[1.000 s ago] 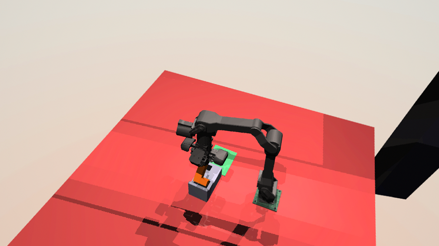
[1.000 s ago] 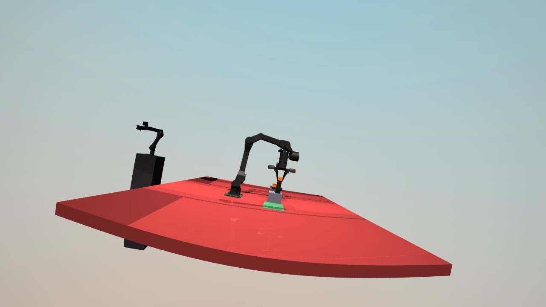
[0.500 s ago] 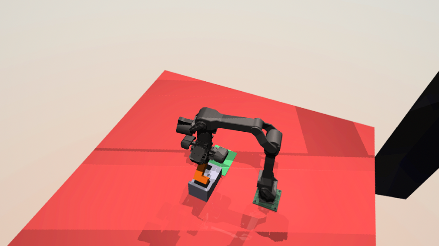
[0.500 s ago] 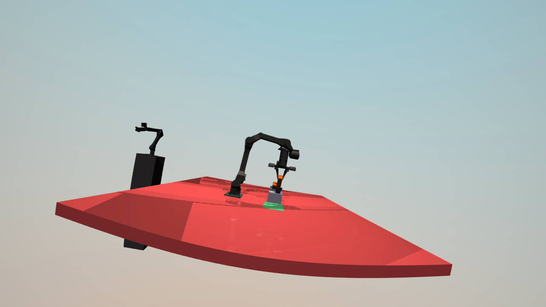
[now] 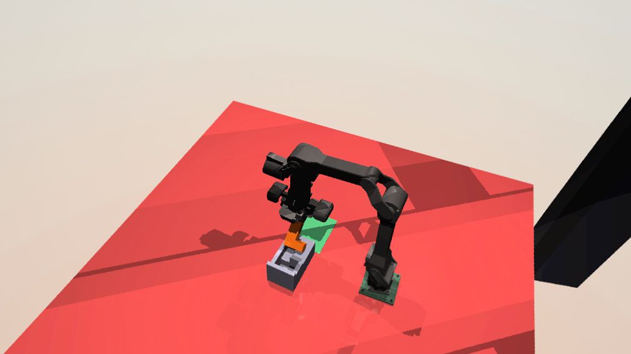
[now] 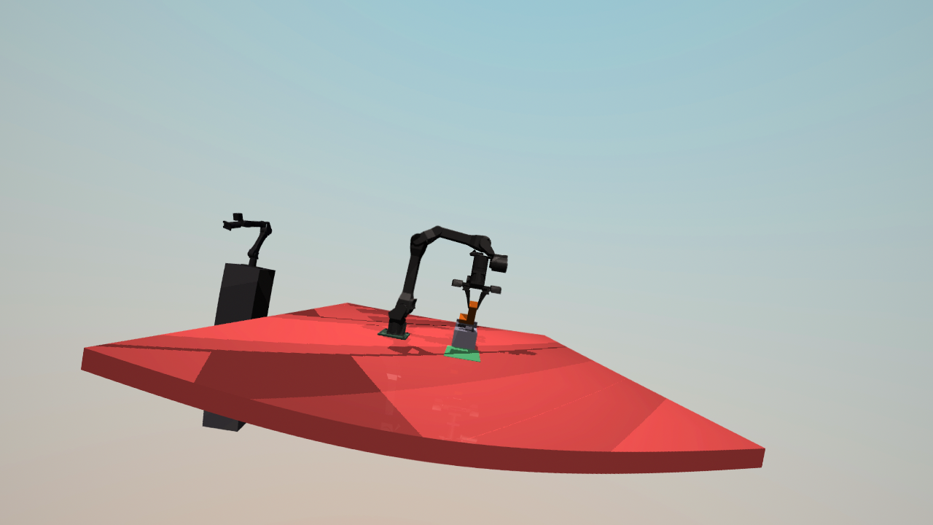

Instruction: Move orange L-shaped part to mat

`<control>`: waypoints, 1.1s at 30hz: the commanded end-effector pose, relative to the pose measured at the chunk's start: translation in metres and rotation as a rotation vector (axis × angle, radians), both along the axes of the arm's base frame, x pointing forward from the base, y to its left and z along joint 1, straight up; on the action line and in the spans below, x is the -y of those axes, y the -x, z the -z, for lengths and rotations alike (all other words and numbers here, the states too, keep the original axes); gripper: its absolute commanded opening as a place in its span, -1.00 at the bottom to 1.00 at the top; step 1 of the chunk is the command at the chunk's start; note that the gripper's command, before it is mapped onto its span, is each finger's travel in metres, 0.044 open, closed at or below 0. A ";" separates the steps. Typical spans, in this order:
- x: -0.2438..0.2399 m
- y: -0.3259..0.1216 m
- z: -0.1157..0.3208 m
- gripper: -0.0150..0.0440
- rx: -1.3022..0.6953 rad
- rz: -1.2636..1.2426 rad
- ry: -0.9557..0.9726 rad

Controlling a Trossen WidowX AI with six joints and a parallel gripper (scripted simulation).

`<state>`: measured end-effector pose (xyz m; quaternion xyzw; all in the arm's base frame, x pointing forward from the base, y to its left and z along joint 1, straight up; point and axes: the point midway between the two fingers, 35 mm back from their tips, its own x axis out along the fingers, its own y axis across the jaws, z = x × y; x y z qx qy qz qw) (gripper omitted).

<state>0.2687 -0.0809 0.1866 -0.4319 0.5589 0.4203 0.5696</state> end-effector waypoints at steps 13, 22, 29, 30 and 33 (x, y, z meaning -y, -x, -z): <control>0.062 0.024 0.000 -0.49 0.002 -0.005 0.002; 0.099 0.039 0.000 -0.49 0.001 -0.005 0.005; 0.102 0.040 0.003 -0.49 0.001 -0.005 0.005; 0.102 0.040 0.004 -0.49 0.001 -0.005 0.005; 0.102 0.040 0.009 -0.49 0.001 -0.005 0.005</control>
